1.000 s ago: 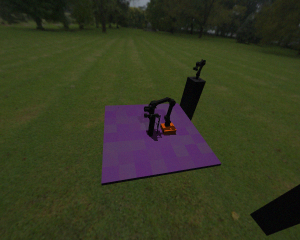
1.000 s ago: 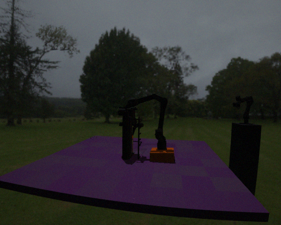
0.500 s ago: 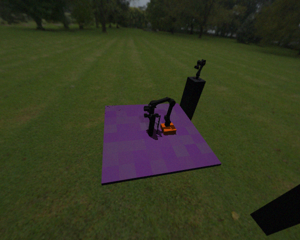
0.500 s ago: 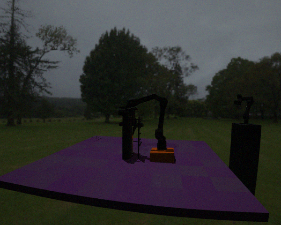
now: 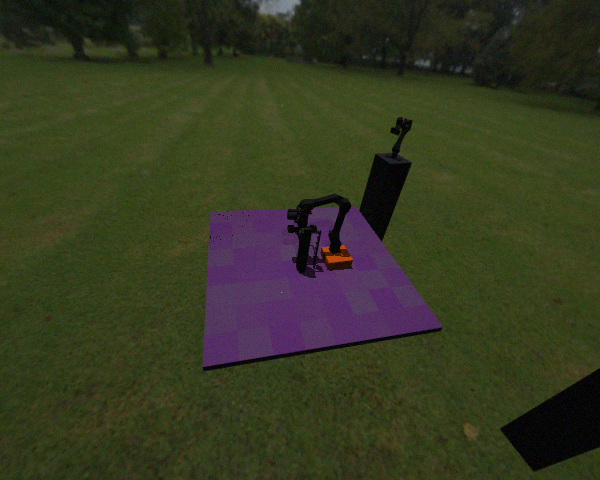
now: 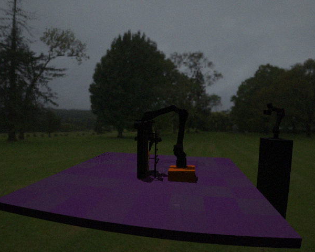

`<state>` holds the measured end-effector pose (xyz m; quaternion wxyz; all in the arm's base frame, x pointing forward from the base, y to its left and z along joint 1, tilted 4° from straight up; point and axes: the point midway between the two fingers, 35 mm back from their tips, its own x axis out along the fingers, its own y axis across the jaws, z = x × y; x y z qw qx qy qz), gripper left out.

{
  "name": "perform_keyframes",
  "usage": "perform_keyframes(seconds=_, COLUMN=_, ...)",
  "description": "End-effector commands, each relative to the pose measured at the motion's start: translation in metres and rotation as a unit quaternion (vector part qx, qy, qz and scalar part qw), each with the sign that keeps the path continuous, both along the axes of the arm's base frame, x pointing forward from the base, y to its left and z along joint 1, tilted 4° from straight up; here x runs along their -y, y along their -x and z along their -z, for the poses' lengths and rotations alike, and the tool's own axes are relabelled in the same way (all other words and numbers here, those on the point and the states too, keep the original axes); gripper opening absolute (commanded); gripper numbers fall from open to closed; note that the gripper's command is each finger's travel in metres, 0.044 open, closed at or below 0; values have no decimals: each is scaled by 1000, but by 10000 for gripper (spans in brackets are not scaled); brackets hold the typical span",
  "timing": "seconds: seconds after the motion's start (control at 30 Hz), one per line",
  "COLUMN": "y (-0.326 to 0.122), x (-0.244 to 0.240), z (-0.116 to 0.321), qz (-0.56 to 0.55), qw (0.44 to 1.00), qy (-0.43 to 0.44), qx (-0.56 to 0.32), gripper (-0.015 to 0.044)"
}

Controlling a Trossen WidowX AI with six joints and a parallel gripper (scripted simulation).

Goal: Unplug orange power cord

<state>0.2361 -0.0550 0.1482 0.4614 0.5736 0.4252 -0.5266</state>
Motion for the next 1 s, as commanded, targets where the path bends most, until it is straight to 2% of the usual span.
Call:
perform_keyframes(seconds=0.0, y=6, x=25, z=0, qz=16, qw=999, qy=30, qx=-6, gripper=0)
perform_keyframes(seconds=0.33, y=13, x=40, z=0, qz=16, qw=999, qy=32, qx=-6, gripper=0)
perform_keyframes(seconds=0.87, y=11, x=36, z=-1, qz=17, qw=999, qy=32, qx=-6, gripper=420)
perform_keyframes(seconds=0.9, y=12, x=41, z=-3, qz=17, qw=999, qy=32, qx=-6, gripper=440)
perform_keyframes(seconds=0.97, y=15, x=53, z=-6, qz=17, qw=999, qy=33, qx=-6, gripper=440)
